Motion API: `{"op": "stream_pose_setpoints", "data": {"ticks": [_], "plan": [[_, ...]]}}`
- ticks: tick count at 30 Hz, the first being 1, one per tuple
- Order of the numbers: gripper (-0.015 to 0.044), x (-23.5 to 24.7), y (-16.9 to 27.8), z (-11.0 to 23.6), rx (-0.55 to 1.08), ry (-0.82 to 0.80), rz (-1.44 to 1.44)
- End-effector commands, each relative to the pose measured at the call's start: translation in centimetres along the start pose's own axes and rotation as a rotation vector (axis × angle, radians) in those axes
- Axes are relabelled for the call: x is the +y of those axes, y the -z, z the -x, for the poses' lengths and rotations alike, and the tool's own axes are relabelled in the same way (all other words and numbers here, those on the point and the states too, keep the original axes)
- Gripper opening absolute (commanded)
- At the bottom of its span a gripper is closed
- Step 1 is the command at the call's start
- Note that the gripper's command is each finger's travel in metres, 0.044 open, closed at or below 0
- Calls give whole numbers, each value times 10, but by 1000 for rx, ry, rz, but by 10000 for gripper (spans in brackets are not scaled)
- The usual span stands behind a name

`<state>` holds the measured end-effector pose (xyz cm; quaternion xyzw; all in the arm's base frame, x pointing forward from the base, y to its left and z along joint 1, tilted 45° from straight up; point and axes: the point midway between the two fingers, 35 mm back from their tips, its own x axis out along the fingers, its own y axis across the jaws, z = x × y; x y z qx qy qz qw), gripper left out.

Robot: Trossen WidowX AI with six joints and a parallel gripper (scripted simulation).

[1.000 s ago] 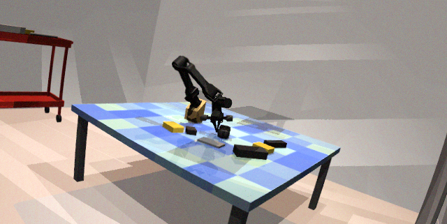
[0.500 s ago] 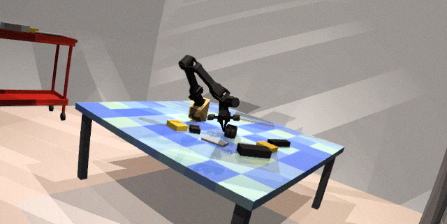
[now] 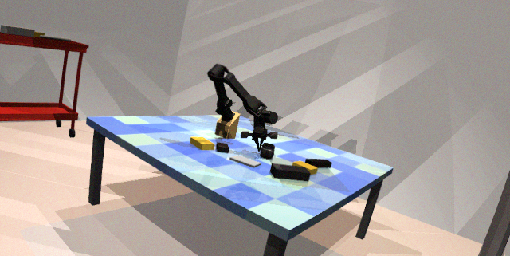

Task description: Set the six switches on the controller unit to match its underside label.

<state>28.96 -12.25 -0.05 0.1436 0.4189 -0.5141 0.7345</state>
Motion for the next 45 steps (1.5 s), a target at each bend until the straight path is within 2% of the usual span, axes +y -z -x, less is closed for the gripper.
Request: {"op": "stream_pose_setpoints", "data": {"ticks": [1, 10, 20, 29, 40, 42, 45], "plan": [[0, 11, 0, -3, 5, -11, -7], [0, -39, 2, 54, 7, -9, -5], [0, -36, 1, 55, 8, 0, -5], [0, 11, 2, 48, -8, 122, 2], [0, 13, 2, 47, -2, 117, 7], [53, 15, 2, 55, -1, 117, 7], [131, 19, 3, 88, 1, 118, 6]]}}
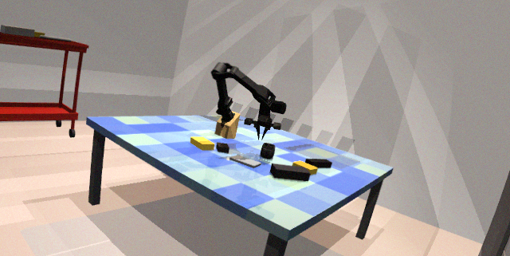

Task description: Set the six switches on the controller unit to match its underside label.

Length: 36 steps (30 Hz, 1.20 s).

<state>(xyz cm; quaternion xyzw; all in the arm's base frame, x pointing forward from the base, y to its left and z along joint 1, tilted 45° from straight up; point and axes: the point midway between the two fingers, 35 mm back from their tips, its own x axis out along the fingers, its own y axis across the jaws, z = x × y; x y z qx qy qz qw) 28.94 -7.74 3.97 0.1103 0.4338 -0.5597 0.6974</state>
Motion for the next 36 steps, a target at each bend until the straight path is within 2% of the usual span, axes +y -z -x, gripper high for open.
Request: {"op": "stream_pose_setpoints", "data": {"ticks": [1, 8, 21, 35, 36], "plan": [[157, 4, -2, 36, -5, -19, -10], [341, 4, -2, 38, -5, -20, -10], [0, 4, -2, 38, -5, -20, -10], [0, 4, -2, 38, -5, -20, -10], [26, 4, -2, 37, -8, -18, -5]]}}
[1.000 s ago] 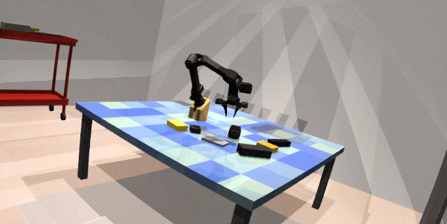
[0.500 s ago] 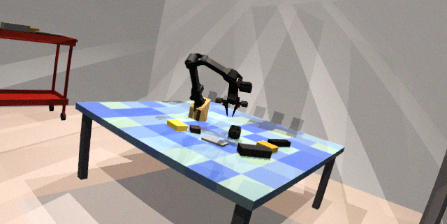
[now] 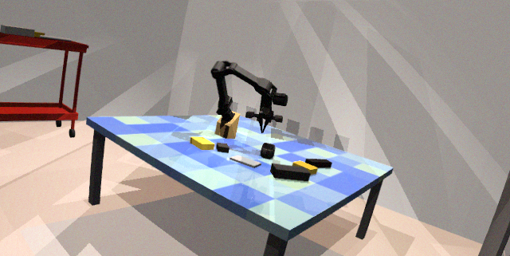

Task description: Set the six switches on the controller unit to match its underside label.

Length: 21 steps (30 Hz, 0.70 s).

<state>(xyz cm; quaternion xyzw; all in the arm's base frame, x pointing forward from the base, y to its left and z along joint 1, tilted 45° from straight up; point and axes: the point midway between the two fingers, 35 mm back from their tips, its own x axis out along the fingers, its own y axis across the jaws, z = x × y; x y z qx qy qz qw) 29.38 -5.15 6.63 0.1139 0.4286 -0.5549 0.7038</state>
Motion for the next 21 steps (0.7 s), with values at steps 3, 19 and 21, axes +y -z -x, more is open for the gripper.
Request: {"op": "stream_pose_setpoints", "data": {"ticks": [3, 19, 21], "plan": [[105, 0, 0, 0, 0, 0, 0], [414, 0, 0, 2, 0, 0, 0], [361, 4, -1, 19, 2, -3, 2]]}}
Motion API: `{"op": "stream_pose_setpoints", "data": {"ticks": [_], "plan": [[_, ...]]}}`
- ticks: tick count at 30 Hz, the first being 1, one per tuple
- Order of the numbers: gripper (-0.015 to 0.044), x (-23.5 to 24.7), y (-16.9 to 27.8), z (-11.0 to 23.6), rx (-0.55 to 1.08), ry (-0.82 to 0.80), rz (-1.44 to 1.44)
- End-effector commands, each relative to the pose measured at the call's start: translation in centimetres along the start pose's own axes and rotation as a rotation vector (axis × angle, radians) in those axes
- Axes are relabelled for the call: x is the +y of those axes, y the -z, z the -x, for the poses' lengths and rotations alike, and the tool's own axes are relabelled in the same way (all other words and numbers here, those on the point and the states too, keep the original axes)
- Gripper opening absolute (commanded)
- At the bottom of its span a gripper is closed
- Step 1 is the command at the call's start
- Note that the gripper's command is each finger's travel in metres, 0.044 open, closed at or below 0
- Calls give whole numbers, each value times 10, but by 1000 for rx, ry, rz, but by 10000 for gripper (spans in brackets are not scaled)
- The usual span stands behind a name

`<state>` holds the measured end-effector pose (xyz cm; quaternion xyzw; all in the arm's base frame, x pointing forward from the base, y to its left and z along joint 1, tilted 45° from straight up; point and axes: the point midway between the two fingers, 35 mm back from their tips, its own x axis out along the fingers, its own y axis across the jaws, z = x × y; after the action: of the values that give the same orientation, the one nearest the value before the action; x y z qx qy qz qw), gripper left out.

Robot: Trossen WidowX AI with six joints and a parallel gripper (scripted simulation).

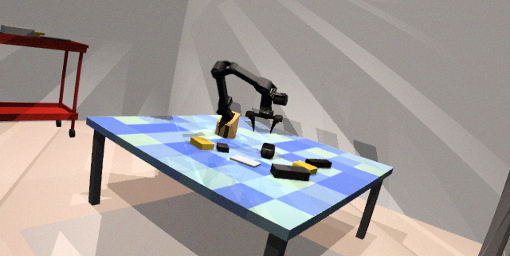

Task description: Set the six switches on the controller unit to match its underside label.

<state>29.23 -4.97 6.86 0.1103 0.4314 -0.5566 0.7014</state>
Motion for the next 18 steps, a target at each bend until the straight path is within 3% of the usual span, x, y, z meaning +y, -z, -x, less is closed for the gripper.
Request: {"op": "stream_pose_setpoints", "data": {"ticks": [1, 5, 14, 18], "plan": [[335, 7, -1, 30, 2, -13, -2], [230, 7, -1, 75, 2, -10, -5], [0, 7, -1, 77, 2, -10, -5], [0, 7, -1, 77, 2, -10, -5]]}}
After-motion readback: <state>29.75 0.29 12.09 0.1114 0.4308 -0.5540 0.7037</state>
